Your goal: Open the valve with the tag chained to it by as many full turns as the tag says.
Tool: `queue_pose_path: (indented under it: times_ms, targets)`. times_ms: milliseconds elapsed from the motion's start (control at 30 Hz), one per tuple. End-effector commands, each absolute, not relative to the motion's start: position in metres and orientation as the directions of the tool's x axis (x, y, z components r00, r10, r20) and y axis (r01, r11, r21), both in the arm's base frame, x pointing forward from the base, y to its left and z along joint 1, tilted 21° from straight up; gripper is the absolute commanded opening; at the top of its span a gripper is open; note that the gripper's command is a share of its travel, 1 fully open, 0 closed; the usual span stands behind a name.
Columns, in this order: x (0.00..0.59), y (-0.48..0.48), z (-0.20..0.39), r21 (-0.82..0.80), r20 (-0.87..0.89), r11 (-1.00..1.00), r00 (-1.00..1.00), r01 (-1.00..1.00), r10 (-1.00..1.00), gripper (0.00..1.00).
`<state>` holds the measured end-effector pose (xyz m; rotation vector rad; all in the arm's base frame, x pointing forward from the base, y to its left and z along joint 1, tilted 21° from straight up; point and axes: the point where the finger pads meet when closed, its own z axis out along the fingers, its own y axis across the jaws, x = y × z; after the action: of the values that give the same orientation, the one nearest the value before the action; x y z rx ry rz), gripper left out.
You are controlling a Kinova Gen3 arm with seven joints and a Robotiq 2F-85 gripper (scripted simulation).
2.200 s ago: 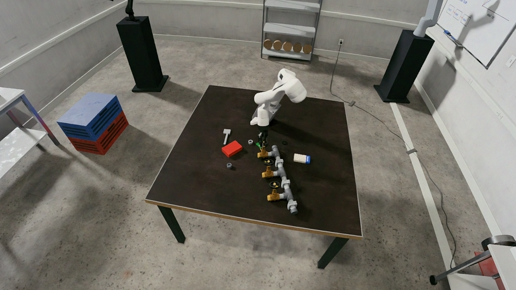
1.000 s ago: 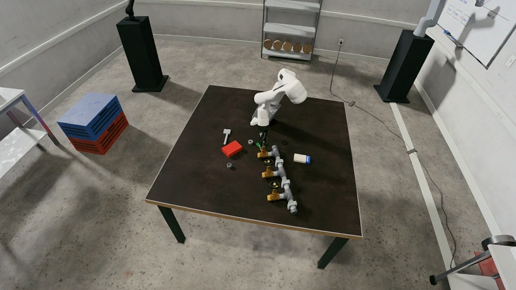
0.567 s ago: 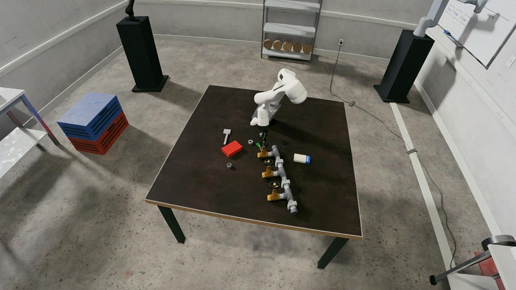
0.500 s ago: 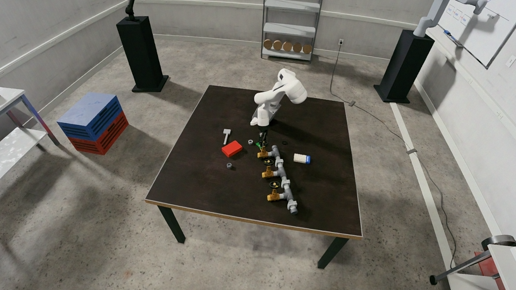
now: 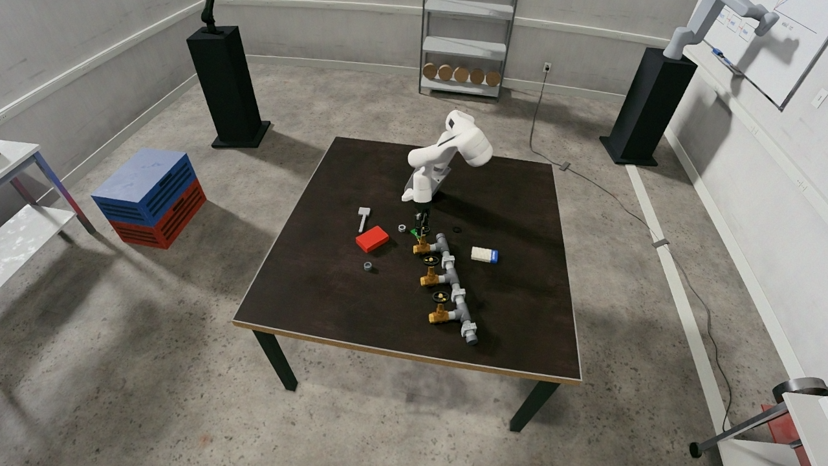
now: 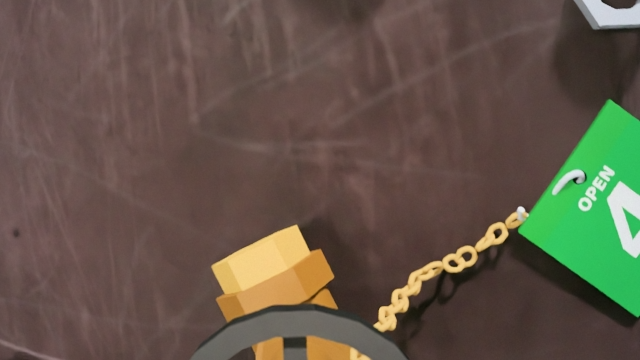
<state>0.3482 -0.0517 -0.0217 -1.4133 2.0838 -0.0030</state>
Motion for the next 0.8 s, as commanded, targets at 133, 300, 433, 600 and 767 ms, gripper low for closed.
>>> queue_pose_path:
  times_ms: [133, 300, 433, 600, 767]
  targets:
    - [0.3484, -0.0521, -0.0212, -0.303, -0.5, 0.477, -0.288, -0.825, -0.817, 1.0]
    - [0.3484, -0.0521, -0.0212, -0.268, -0.52, 0.532, -0.344, -0.804, -0.782, 1.0]
    - [0.3484, -0.0521, -0.0212, -0.25, -0.528, 0.558, -0.371, -0.791, -0.763, 1.0]
    - [0.3484, -0.0521, -0.0212, -0.195, -0.551, 0.632, -0.45, -0.75, -0.703, 1.0]
    - [0.3484, -0.0521, -0.0212, -0.125, -0.571, 0.715, -0.539, -0.688, -0.619, 1.0]
